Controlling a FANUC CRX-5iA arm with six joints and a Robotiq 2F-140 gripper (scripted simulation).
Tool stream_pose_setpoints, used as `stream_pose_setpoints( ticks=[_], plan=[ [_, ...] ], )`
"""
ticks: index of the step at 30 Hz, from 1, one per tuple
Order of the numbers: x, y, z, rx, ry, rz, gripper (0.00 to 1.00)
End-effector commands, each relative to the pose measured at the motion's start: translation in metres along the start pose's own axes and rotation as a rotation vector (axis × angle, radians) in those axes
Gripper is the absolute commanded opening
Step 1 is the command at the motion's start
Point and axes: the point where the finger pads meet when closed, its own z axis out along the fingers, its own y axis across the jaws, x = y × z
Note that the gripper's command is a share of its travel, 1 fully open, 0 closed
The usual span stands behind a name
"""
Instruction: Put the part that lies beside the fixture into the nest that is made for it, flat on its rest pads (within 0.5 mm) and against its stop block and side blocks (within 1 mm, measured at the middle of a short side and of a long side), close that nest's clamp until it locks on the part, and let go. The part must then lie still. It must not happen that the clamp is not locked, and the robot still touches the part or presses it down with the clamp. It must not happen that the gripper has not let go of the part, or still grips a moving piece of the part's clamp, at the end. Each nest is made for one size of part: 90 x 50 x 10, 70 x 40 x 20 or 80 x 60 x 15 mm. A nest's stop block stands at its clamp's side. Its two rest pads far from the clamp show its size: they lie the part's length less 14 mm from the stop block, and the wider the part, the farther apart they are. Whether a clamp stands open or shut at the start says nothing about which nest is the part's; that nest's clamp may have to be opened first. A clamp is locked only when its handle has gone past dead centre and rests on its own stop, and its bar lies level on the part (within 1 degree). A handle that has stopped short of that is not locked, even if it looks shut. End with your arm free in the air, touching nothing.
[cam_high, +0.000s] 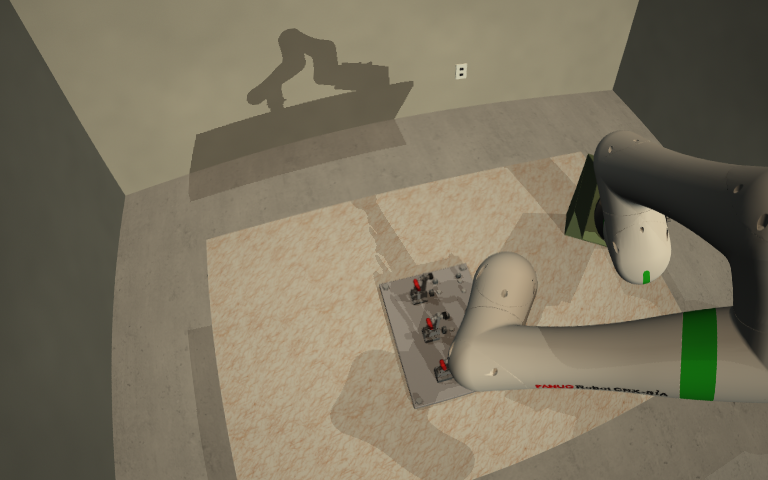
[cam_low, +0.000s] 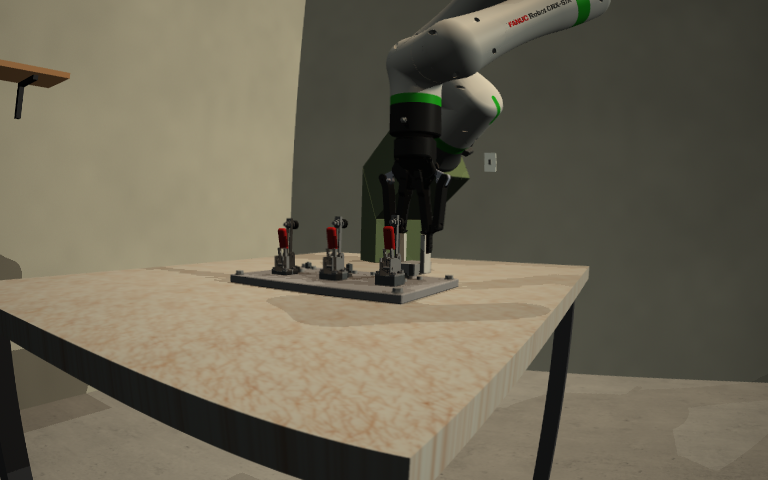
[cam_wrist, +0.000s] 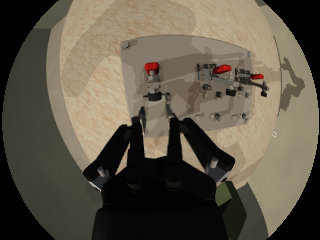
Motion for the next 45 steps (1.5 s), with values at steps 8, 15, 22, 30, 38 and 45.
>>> stream_pose_setpoints(
  ticks=[8, 15, 22, 30, 38, 45],
  plan=[
    [0.0004, 0.0008, 0.0021, 0.000, 0.000, 0.000, 0.00],
    [0.0005, 0.0013, 0.0041, 0.000, 0.000, 0.000, 0.00],
    [0.0006, 0.0017, 0.0052, 0.000, 0.000, 0.000, 0.00],
    [0.0006, 0.0017, 0.0052, 0.000, 0.000, 0.000, 0.00],
    [0.0007, 0.0017, 0.0052, 0.000, 0.000, 0.000, 0.00],
    [0.0019, 0.0029, 0.0052, 0.000, 0.000, 0.000, 0.00]
  ],
)
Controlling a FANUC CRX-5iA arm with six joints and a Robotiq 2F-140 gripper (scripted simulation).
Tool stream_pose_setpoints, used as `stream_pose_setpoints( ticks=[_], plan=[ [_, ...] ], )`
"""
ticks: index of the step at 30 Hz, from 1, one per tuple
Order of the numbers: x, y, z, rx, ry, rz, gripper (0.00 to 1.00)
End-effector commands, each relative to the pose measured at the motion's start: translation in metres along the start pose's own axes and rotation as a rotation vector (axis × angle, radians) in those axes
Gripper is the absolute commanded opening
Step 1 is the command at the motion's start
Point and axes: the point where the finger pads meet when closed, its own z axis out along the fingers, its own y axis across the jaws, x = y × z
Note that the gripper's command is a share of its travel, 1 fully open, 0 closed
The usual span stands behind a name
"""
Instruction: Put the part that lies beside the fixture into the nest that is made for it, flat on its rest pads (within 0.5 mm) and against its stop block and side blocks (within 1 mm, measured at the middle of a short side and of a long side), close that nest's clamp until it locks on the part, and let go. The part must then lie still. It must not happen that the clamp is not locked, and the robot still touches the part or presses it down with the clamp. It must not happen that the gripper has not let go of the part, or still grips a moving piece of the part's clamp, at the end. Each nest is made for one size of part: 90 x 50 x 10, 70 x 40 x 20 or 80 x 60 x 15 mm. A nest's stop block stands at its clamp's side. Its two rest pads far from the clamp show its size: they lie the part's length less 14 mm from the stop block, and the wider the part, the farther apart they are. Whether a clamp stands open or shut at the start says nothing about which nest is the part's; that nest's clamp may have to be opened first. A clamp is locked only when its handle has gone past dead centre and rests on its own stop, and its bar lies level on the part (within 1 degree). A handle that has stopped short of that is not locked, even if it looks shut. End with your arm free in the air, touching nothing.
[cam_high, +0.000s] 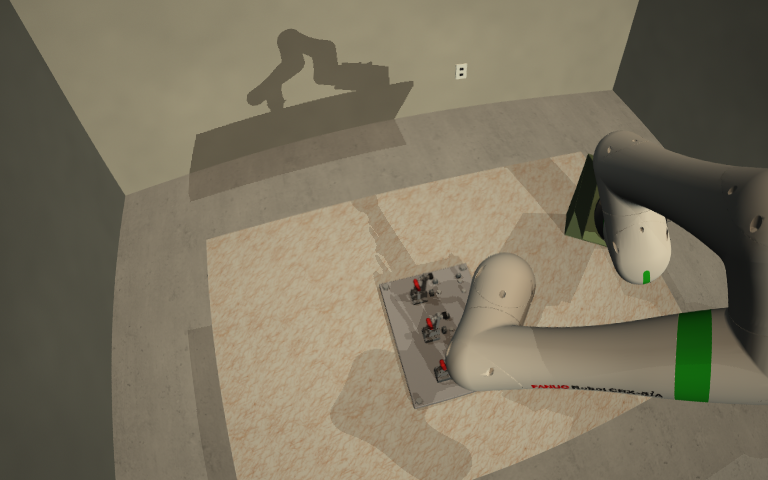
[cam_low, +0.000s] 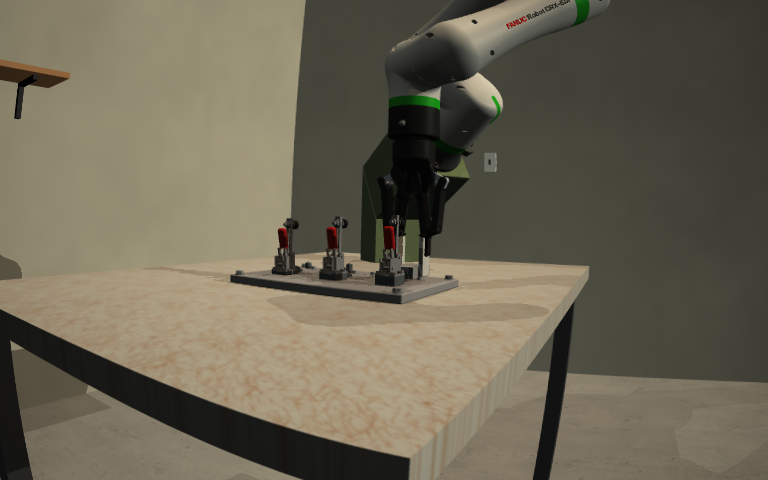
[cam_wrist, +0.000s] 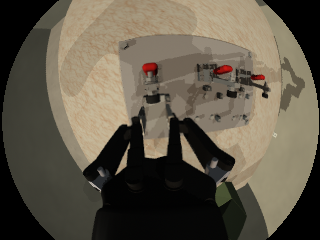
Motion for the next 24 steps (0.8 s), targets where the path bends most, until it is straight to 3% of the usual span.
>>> stream_pose_setpoints(
  ticks=[1, 23, 24],
  plan=[
    [0.0010, 0.0010, -0.0002, 0.000, 0.000, 0.000, 0.00],
    [0.0017, 0.0017, -0.0002, 0.000, 0.000, 0.000, 0.00],
    [0.0017, 0.0017, -0.0002, 0.000, 0.000, 0.000, 0.58]
  ],
)
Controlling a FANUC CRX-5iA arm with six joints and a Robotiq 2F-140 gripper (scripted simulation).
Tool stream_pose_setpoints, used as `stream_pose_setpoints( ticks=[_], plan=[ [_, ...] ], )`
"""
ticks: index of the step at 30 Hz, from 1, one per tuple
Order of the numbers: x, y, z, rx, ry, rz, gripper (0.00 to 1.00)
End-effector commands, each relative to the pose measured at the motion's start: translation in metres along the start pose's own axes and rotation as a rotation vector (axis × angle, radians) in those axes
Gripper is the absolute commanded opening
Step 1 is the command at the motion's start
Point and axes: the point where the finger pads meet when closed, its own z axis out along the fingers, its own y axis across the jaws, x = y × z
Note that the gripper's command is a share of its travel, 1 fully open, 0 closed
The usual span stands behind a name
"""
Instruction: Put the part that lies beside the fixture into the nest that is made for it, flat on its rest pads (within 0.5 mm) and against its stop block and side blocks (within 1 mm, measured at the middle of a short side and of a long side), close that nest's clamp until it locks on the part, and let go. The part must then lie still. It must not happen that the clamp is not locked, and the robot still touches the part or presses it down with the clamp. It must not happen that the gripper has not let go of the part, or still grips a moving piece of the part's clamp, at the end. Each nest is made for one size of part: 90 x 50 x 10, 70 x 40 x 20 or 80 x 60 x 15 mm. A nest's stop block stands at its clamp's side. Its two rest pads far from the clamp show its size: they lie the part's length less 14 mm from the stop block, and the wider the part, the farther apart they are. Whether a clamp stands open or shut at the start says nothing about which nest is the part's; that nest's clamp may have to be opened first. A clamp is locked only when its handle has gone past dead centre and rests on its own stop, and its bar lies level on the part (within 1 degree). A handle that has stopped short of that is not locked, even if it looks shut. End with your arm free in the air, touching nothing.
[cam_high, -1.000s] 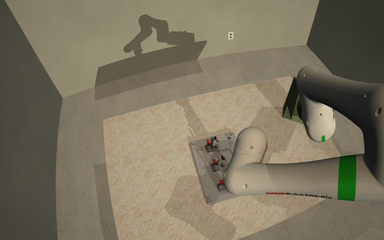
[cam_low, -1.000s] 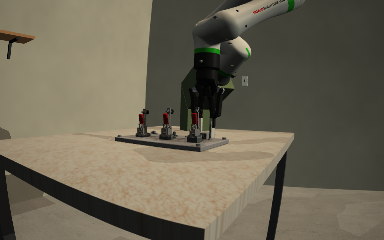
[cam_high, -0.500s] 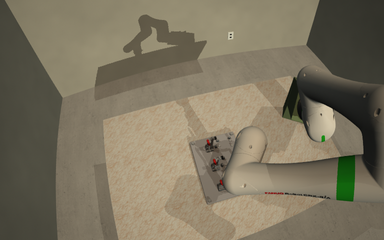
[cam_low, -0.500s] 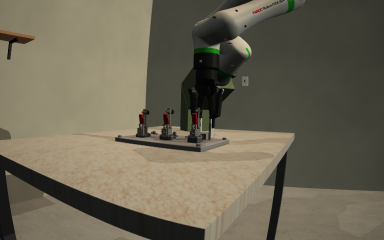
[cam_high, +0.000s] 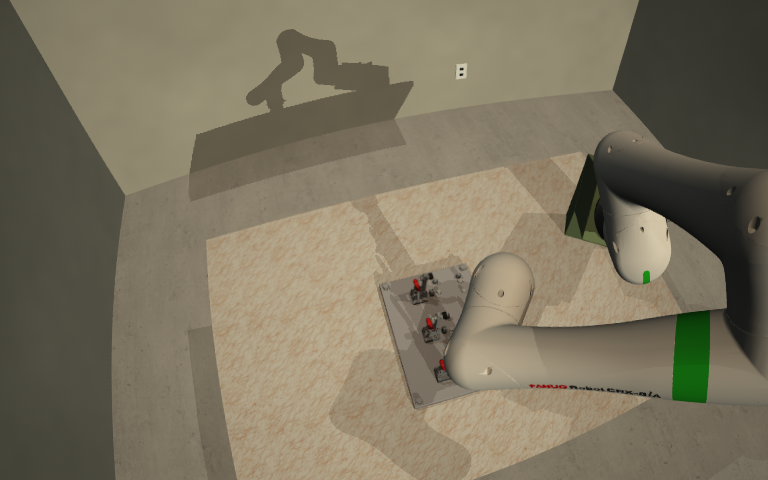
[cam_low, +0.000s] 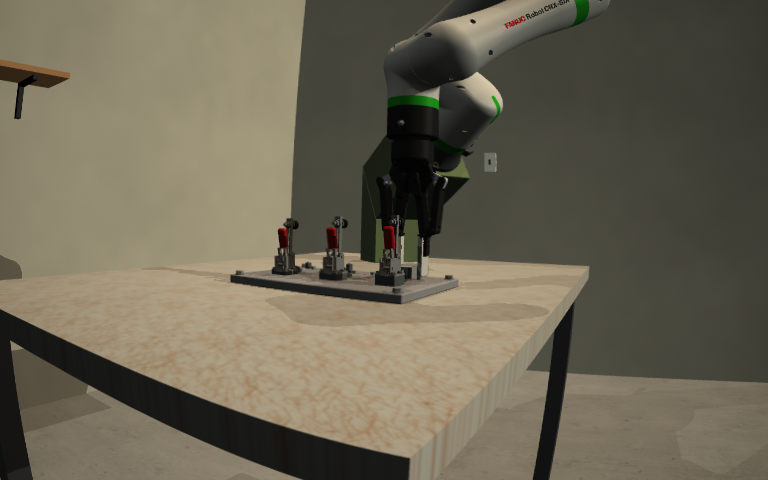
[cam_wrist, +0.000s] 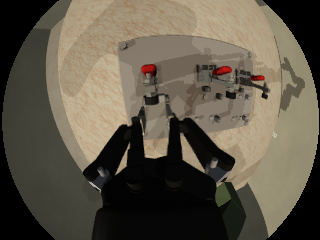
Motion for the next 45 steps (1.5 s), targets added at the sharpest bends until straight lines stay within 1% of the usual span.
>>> stream_pose_setpoints(
  ticks=[1, 36, 40, 45],
  plan=[
    [0.000, 0.000, 0.000, 0.000, 0.000, 0.000, 0.58],
    [0.000, 0.000, -0.001, 0.000, 0.000, 0.000, 0.58],
    [0.000, 0.000, -0.006, 0.000, 0.000, 0.000, 0.58],
    [0.000, 0.000, -0.021, 0.000, 0.000, 0.000, 0.58]
  ],
)
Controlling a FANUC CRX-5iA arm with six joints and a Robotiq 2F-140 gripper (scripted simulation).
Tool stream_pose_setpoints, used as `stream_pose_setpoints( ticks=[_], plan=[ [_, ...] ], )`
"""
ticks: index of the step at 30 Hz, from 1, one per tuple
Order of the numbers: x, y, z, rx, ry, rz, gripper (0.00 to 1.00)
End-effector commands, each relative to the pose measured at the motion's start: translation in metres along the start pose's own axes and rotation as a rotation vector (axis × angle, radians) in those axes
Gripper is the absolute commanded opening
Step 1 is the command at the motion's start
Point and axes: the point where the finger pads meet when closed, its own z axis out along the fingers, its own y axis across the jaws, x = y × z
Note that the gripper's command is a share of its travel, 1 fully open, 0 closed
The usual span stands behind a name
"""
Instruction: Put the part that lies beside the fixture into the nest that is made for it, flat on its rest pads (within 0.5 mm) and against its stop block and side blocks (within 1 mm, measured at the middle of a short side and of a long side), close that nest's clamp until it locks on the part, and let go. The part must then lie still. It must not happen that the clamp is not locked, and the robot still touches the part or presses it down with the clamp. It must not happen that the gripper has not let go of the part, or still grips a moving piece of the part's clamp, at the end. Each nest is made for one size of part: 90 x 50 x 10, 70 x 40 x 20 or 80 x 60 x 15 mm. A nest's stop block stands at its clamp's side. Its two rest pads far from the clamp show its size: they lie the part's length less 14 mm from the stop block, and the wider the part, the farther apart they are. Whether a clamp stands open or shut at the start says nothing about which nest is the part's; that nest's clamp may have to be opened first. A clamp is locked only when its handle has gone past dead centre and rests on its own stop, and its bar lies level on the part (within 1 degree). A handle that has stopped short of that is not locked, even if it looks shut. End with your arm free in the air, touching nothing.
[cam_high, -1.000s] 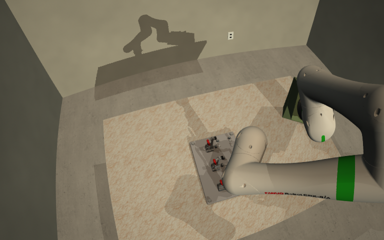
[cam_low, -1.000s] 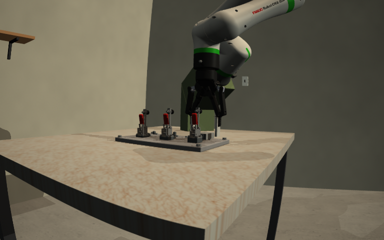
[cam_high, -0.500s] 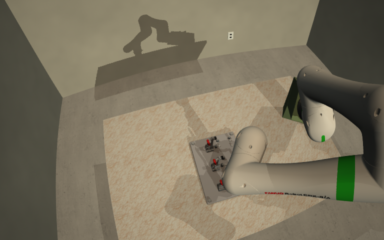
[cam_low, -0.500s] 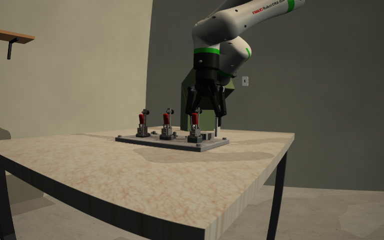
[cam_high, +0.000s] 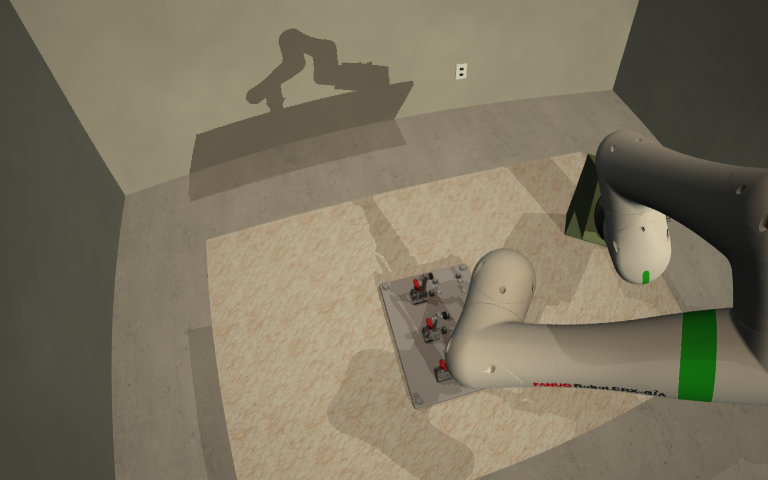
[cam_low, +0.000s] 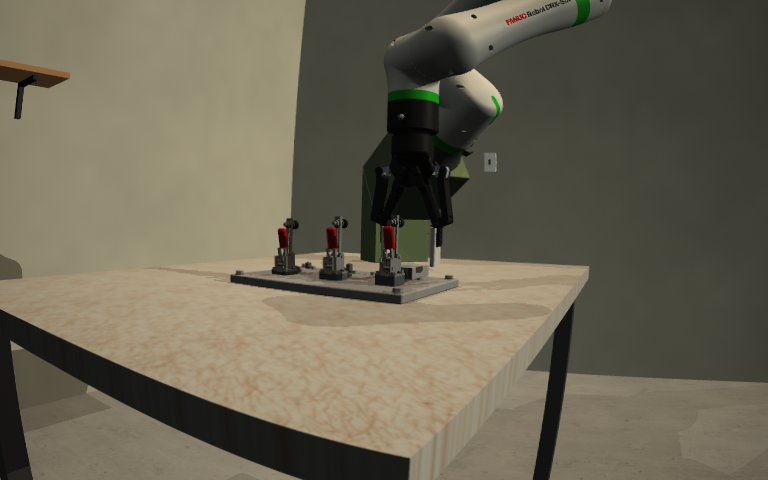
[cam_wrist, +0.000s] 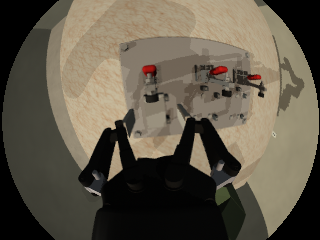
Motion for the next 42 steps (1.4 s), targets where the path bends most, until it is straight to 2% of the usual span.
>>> stream_pose_setpoints(
  ticks=[1, 3, 10, 15, 34, 35, 42],
  plan=[
    [0.000, 0.000, -0.013, 0.000, 0.000, 0.000, 0.58],
    [0.000, 0.000, -0.013, 0.000, 0.000, 0.000, 0.58],
    [0.000, 0.000, -0.038, 0.000, 0.000, 0.000, 0.58],
    [0.000, 0.000, -0.047, 0.000, 0.000, 0.000, 0.58],
    [0.000, 0.000, -0.049, 0.000, 0.000, 0.000, 0.58],
    [0.000, 0.000, -0.049, 0.000, 0.000, 0.000, 0.00],
    [0.000, 0.000, -0.049, 0.000, 0.000, 0.000, 0.00]
  ],
)
